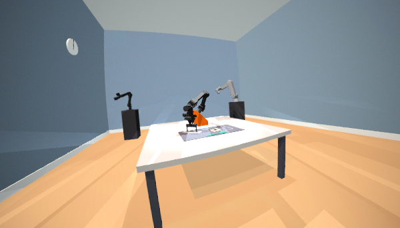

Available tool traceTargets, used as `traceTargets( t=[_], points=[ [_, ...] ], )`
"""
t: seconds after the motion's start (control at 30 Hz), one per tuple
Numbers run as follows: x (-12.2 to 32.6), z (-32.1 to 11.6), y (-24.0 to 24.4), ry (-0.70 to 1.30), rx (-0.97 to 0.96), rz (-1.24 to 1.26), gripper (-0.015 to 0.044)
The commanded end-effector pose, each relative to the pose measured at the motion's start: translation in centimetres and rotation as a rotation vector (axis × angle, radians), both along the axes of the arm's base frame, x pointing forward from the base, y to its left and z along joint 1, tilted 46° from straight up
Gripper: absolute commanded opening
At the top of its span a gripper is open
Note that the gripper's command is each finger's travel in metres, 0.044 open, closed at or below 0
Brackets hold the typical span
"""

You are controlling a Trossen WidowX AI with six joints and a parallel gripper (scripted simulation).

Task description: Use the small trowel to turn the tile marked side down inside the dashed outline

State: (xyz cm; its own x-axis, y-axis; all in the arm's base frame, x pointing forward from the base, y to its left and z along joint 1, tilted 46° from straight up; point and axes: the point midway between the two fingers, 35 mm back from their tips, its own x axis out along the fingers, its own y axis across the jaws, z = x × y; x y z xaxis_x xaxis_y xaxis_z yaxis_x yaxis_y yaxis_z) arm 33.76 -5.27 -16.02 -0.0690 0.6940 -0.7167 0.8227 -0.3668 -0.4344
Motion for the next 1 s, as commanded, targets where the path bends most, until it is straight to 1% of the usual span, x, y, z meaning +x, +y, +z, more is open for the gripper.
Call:
traceTargets(
  t=[0.0,0.13,0.27,0.43,0.97],
  points=[
    [-0.35,-0.62,0.69,0.018,0.007,-0.008,0.027],
    [-0.41,-0.89,0.96,0.022,0.007,-0.013,0.027],
    [-0.41,-0.89,0.96,0.022,0.007,-0.013,0.0165],
    [-0.41,-0.89,0.96,0.022,0.007,-0.013,0.0132],
    [-0.41,-0.89,0.96,0.022,0.007,-0.013,0.013]
  ],
)
